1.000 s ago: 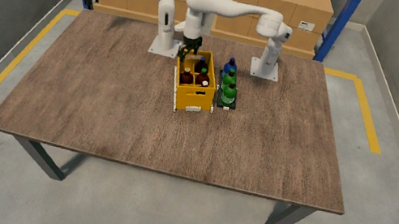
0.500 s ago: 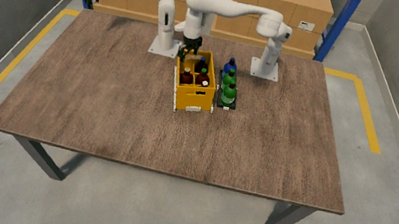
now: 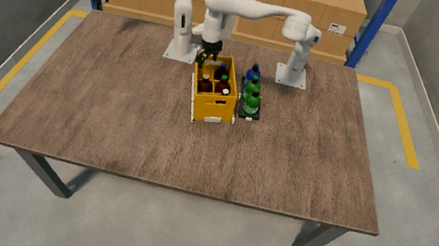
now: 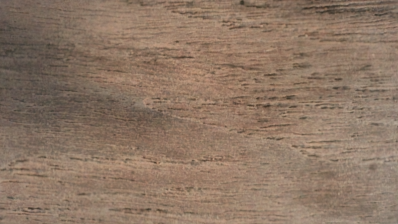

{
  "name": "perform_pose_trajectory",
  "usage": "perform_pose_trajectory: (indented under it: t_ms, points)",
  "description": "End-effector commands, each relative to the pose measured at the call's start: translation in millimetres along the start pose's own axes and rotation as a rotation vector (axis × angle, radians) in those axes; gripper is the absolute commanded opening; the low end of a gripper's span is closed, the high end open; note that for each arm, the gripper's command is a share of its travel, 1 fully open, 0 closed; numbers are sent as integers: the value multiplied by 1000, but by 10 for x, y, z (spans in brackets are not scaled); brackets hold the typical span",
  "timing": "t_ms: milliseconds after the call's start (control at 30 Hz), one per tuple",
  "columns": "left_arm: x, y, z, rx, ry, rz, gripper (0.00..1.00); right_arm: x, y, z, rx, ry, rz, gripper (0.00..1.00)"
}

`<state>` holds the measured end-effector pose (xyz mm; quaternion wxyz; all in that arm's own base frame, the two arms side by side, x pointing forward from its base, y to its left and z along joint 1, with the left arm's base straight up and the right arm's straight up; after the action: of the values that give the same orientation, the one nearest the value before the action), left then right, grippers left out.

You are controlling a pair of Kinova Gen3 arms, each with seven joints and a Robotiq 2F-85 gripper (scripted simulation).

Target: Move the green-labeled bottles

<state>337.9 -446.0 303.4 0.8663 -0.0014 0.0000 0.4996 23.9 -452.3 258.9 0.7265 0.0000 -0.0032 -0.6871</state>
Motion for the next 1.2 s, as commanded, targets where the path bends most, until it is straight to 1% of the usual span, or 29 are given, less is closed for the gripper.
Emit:
perform_pose_trajectory:
  t_ms: [0,267,333,733,900,1033,1167]
  points:
    - [-1,0,11,-2,1,0,913,-29,-19,12,-5,5,-7,1000]
    - [-1,0,11,-2,1,0,863,-29,-19,12,-5,5,-7,1000]
    - [-1,0,11,-2,1,0,863,-29,-19,12,-5,5,-7,1000]
    - [-1,1,11,-2,1,0,779,-29,-19,12,-5,5,-7,1000]
    - [11,27,26,-1,9,-4,760,-29,-19,12,-5,5,-7,1000]
    - [125,115,53,0,20,-14,728,-29,-19,12,-5,5,-7,1000]
    - [371,315,92,2,34,-34,702,-29,-19,12,-5,5,-7,1000]
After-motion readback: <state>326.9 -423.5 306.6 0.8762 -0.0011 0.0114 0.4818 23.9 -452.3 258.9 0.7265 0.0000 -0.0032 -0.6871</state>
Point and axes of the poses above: on each arm, the point where the finger pads meet when closed, its own z axis back along the fingers, its own y axis across the jaws, x = y × z, the point moved 6 cm from there along z, back along the fingers
